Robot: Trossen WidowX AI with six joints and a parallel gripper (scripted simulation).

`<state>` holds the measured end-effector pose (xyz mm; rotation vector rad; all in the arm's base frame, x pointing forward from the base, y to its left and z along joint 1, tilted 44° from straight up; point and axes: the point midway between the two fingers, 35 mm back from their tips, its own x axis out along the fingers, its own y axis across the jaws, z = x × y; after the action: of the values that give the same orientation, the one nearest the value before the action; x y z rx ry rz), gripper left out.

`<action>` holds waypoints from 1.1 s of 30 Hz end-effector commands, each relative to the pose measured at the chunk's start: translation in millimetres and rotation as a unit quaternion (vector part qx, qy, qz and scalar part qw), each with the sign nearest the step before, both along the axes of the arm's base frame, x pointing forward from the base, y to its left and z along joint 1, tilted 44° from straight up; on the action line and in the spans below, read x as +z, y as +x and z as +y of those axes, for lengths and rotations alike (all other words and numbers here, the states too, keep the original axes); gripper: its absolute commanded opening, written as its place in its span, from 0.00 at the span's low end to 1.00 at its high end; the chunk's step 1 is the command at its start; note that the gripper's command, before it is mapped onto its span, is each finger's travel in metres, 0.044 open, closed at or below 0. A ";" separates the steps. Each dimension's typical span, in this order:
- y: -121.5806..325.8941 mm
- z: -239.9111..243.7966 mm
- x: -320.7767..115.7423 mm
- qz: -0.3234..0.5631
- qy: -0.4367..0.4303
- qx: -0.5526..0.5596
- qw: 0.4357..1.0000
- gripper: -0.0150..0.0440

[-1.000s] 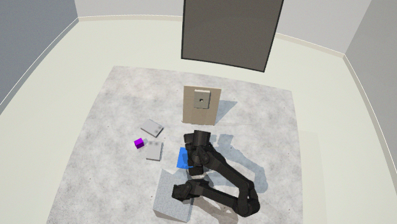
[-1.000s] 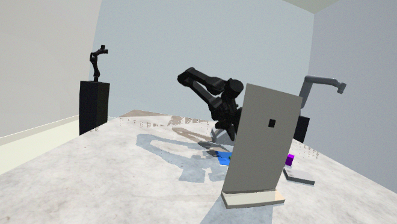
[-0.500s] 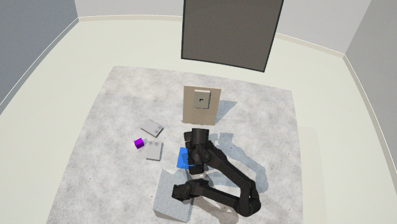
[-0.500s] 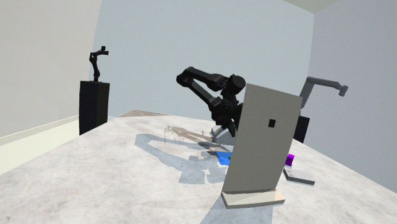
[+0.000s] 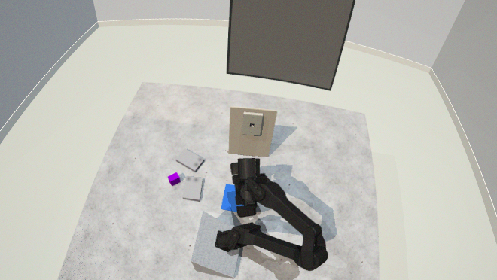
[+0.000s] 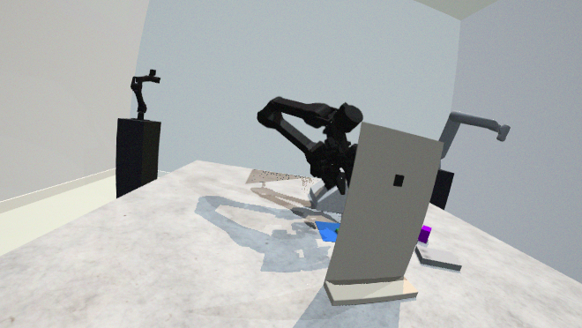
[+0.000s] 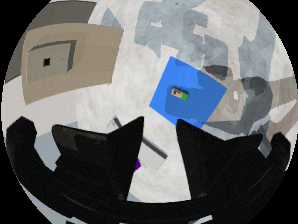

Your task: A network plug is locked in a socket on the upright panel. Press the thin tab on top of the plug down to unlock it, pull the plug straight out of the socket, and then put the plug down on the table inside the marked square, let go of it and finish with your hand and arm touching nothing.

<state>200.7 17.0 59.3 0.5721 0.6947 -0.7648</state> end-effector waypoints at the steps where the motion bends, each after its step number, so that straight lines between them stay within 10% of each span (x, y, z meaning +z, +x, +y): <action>1: 0.9 4.0 5.6 -0.005 0.001 0.000 1.000 0.52; 33: 3.1 52.9 57.4 0.000 0.003 0.000 1.000 0.52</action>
<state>202.8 62.7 109.8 0.5753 0.7010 -0.7635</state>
